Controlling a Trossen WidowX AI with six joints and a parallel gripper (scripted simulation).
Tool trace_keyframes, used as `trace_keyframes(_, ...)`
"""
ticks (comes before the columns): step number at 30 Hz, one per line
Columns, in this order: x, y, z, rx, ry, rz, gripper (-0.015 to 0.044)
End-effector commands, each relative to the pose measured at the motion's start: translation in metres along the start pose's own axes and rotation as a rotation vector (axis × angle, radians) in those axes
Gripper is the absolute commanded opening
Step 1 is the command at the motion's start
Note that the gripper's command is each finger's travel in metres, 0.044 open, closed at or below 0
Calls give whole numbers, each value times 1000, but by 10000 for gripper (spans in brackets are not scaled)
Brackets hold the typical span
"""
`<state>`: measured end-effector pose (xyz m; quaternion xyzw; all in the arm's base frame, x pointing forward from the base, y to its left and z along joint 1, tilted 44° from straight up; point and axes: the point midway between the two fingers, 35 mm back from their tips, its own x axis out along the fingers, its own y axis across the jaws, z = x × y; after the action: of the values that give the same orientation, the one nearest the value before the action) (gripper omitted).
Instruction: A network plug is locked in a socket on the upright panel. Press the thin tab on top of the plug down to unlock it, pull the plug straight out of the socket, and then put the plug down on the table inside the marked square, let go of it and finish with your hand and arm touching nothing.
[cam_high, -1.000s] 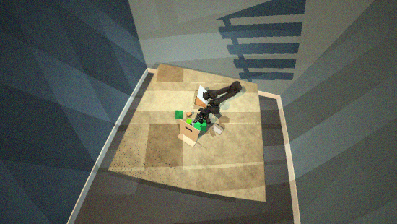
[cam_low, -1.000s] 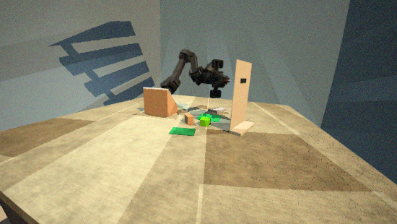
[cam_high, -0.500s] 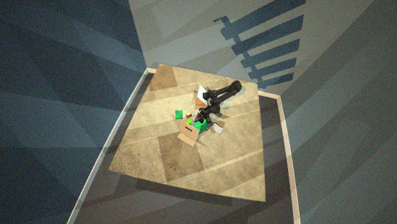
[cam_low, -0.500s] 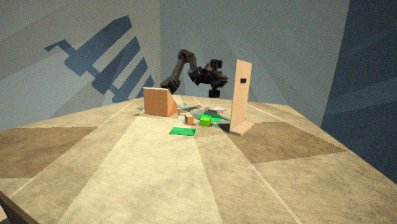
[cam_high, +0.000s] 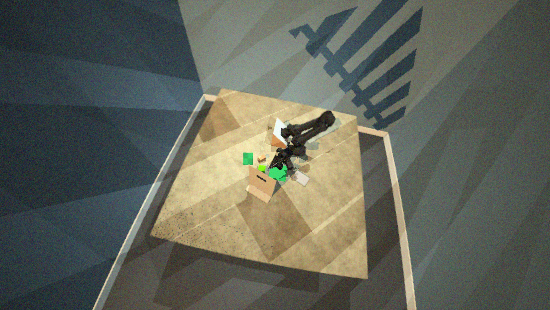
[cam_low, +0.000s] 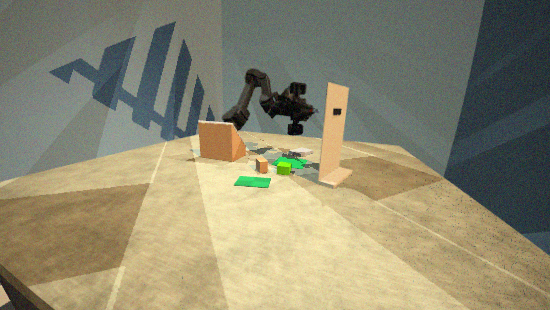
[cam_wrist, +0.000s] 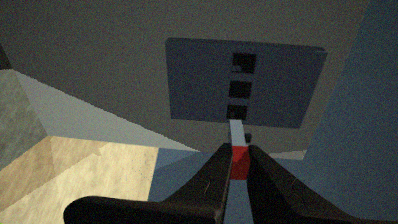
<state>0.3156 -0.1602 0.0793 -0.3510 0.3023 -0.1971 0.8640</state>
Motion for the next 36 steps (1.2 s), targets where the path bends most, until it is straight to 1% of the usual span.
trace_keyframes(1, -2, 0, -1, 4, 2, -2, 0)
trace_keyframes(6, -2, -2, -1, 0, 0, 0, 0)
trace_keyframes(30, -24, -61, -10, 2, 2, -3, 0)
trace_keyframes(32, -24, -57, -10, -11, -1, 16, 0)
trace_keyframes(36, -21, -37, -12, -84, -27, 127, 0)
